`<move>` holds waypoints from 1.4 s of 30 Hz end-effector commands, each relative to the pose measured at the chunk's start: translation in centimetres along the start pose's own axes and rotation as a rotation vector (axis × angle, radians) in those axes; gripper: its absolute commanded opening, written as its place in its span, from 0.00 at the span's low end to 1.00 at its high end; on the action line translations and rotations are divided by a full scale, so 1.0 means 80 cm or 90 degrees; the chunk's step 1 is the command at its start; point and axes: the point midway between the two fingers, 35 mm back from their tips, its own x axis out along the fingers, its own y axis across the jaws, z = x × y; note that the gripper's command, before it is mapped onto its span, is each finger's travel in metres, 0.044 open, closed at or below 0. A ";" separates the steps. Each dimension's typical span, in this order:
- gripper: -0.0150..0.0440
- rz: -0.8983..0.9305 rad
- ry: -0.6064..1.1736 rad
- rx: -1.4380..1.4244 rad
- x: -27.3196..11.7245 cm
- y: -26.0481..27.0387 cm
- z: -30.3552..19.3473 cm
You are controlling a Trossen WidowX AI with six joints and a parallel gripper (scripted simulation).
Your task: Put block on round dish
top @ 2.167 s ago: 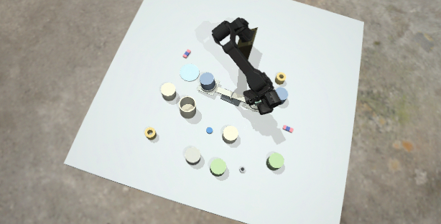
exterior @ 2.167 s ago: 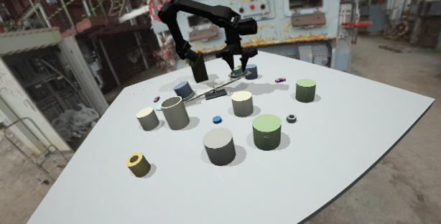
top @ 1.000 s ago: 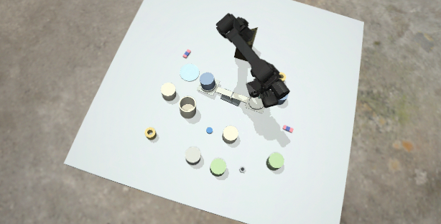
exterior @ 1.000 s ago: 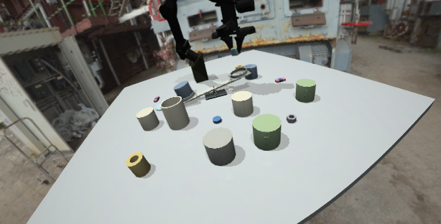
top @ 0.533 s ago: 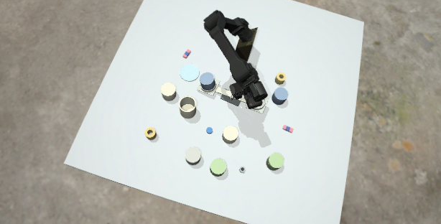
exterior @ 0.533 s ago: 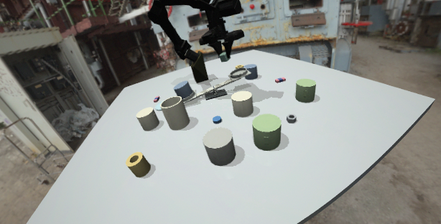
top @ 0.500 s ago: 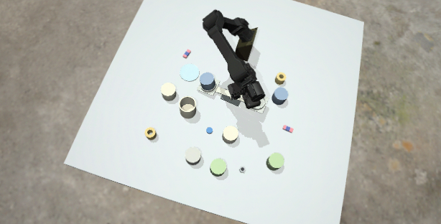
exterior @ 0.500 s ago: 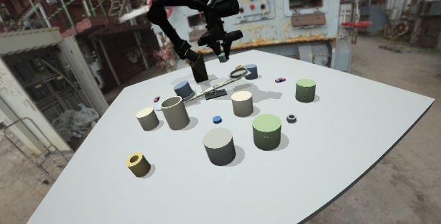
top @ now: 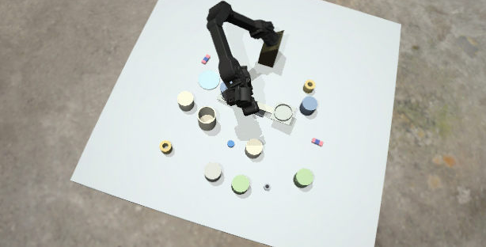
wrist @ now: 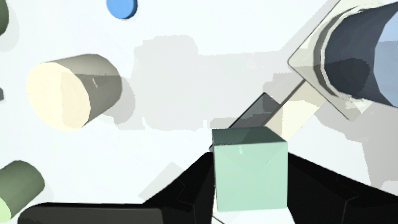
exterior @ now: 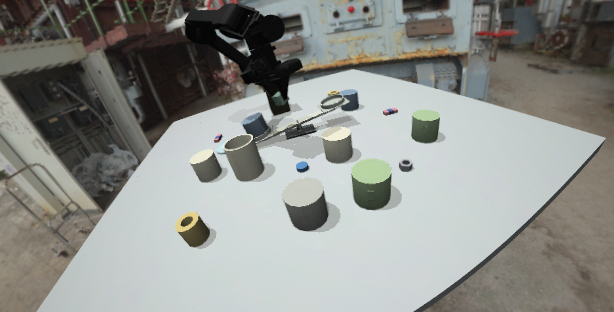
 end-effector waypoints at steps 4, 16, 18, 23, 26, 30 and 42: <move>0.25 0.010 -0.007 0.003 0.006 -0.039 0.042; 0.25 0.004 -0.027 0.017 0.021 -0.128 0.100; 0.25 0.001 -0.031 0.019 0.023 -0.144 0.106; 0.25 -0.013 -0.045 0.018 0.030 -0.184 0.119; 0.25 -0.025 -0.053 0.015 0.034 -0.209 0.125; 0.25 -0.042 -0.064 0.012 0.038 -0.242 0.130; 0.25 -0.060 -0.072 0.009 0.066 -0.271 0.134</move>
